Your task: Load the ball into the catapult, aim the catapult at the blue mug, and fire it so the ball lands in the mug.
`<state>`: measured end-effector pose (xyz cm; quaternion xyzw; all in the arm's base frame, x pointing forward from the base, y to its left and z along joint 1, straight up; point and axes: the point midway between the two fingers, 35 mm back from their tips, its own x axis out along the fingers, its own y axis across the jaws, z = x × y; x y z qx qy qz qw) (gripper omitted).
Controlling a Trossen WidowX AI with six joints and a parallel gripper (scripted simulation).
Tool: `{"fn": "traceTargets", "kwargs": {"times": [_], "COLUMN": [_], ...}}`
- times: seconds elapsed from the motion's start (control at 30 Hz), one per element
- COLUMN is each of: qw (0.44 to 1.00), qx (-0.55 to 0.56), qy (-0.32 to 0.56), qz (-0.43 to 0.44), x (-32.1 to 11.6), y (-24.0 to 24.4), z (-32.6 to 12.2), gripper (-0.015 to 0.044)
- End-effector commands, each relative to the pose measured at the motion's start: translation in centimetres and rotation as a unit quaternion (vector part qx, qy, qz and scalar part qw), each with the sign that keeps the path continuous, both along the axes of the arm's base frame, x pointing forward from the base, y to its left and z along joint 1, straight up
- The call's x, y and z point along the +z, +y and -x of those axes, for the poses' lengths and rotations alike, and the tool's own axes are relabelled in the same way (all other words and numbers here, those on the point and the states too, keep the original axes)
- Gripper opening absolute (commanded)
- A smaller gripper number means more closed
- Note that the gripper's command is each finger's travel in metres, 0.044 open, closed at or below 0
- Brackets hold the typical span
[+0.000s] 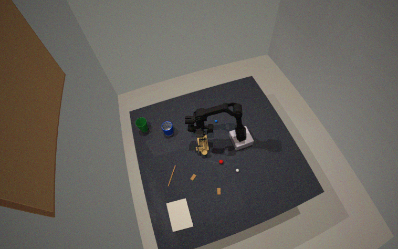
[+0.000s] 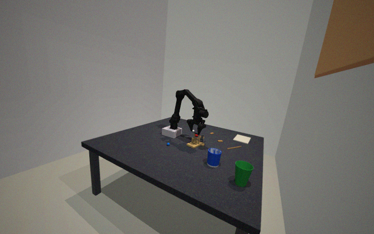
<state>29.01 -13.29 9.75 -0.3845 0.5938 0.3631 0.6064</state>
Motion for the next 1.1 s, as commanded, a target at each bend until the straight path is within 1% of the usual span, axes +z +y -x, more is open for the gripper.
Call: {"fn": "traceTargets", "kwargs": {"times": [0.0,0.27,0.53,0.8,1.07], "qw": [0.998,0.981,0.945,0.890,0.819], "qx": [-0.058,-0.195,-0.328,-0.455,-0.573], "qy": [-0.001,-0.002,-0.004,-0.006,-0.008], "qz": [-0.002,-0.006,-0.010,-0.014,-0.017], "x": [0.03,0.10,0.17,0.23,0.30], "y": [0.00,0.02,0.03,0.04,0.05], "z": [0.04,0.09,0.14,0.19,0.24], "gripper": [0.0440,0.0440,0.0440,0.0440,0.0440]}}
